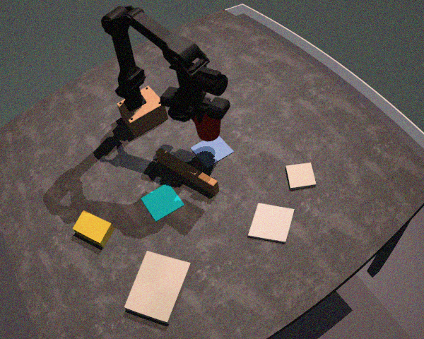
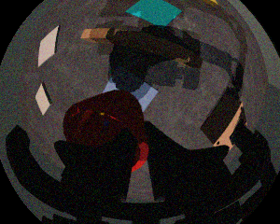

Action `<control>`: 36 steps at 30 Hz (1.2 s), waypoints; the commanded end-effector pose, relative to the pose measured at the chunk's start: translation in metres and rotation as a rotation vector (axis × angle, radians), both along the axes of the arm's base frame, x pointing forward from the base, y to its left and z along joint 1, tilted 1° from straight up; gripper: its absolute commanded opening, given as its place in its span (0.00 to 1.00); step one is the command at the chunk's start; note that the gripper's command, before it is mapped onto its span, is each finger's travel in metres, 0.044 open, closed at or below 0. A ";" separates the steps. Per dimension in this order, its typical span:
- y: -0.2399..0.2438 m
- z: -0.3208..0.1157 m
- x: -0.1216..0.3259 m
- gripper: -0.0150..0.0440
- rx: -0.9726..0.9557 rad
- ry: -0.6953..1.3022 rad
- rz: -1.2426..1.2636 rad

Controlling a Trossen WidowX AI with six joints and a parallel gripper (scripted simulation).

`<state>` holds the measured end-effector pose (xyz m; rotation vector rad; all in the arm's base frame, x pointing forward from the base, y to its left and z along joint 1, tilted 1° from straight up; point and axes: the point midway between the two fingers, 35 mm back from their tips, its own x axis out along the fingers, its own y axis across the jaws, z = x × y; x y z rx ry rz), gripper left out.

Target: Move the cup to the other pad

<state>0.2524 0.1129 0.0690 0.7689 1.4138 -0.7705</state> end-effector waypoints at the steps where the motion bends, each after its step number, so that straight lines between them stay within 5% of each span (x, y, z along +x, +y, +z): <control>1: 0.000 0.000 0.000 0.25 0.000 0.000 0.000; 36: -0.041 0.001 0.017 0.25 -0.002 0.002 -0.001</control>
